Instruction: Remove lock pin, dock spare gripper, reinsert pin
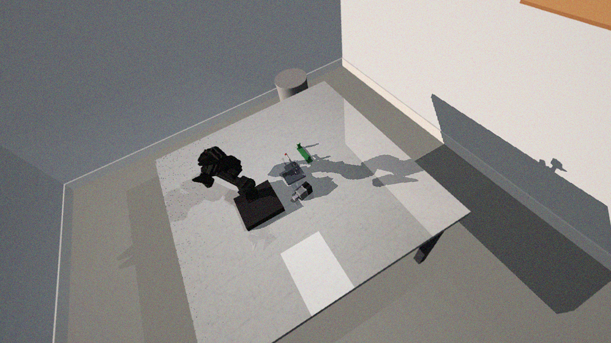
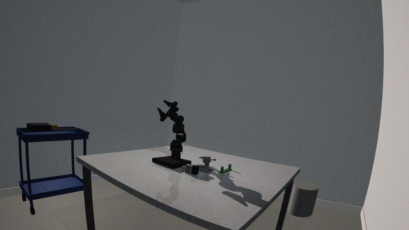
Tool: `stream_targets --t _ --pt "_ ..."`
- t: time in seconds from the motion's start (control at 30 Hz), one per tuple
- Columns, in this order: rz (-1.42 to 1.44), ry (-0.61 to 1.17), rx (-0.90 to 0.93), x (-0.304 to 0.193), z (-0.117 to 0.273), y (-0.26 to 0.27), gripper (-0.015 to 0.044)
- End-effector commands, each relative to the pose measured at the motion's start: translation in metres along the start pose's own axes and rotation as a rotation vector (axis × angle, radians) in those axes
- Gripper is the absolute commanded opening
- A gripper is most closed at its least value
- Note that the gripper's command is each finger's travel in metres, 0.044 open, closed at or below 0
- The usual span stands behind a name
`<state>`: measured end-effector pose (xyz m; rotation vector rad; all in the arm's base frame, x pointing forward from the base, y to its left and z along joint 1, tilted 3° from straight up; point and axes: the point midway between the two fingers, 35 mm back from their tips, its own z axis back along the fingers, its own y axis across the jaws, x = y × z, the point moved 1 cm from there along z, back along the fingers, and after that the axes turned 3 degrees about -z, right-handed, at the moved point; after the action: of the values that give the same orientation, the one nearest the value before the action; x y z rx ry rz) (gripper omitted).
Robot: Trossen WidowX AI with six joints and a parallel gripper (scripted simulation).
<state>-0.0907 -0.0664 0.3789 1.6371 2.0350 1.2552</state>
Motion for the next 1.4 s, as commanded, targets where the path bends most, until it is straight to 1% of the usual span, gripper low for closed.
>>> stream_targets --t 0.0,0.1,0.33,0.6,0.8,1.0,1.2,1.37 --pt "-0.002 0.006 0.006 -0.002 0.000 0.001 0.0374" --pt "0.003 0.098 0.085 -0.027 0.000 0.020 0.0300" --pt "0.236 0.318 0.301 -0.079 0.001 0.076 0.0300" --pt "0.471 0.537 0.608 -0.137 0.031 0.134 0.0300" --pt "0.624 0.674 0.876 -0.173 0.071 0.171 0.0300" --pt "0.754 0.783 1.173 -0.198 0.123 0.198 0.0300" --pt "0.860 0.862 1.493 -0.212 0.182 0.215 0.0300" --pt "0.929 0.903 1.775 -0.213 0.234 0.220 0.0300"
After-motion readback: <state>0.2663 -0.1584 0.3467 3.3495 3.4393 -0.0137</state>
